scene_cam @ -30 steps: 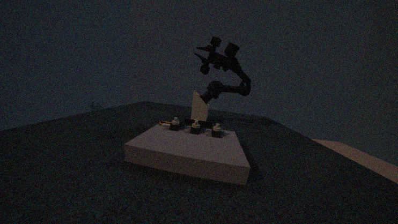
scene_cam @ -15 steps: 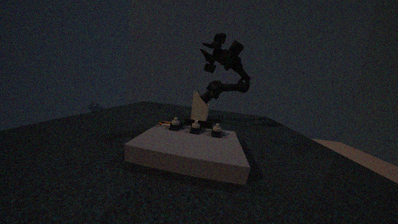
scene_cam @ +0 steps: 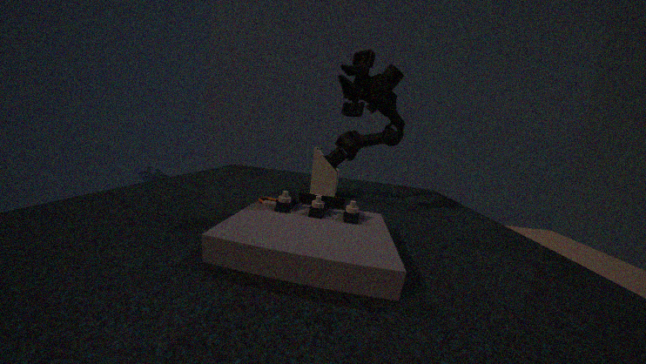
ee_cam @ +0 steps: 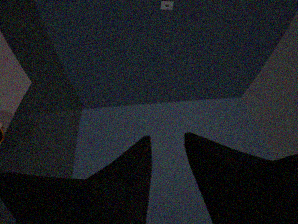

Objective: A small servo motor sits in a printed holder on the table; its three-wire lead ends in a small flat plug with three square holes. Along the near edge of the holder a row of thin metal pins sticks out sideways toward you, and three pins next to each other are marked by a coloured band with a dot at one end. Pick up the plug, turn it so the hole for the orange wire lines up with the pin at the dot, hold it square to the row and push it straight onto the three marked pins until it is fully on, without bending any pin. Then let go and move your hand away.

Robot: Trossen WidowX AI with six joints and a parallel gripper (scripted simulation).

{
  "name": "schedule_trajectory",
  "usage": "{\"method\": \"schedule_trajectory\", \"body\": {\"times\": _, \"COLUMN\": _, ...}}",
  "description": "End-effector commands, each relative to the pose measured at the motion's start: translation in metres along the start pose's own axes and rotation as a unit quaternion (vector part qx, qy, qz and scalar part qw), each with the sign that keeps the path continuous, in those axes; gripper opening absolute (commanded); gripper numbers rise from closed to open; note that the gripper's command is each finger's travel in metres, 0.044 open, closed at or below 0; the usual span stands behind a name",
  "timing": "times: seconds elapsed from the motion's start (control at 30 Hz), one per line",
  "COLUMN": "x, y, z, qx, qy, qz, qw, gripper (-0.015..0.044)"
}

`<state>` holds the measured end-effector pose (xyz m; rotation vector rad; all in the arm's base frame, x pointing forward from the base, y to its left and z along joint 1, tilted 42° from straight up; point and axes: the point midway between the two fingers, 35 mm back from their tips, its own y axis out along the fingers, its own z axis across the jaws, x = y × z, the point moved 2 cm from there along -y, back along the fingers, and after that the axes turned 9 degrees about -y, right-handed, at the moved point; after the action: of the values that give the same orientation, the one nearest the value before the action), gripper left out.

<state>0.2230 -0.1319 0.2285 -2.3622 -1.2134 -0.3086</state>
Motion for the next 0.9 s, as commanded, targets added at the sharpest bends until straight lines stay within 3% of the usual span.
{"method": "schedule_trajectory", "body": {"times": 0.0, "x": 0.014, "y": 0.001, "z": -0.004, "qx": -0.003, "qy": 0.03, "qz": -0.025, "qw": 0.999, "gripper": 0.0115}}
{"method": "schedule_trajectory", "body": {"times": 0.87, "x": 0.092, "y": -0.007, "z": -0.015, "qx": 0.017, "qy": 0.22, "qz": -0.17, "qw": 0.96, "gripper": 0.0115}}
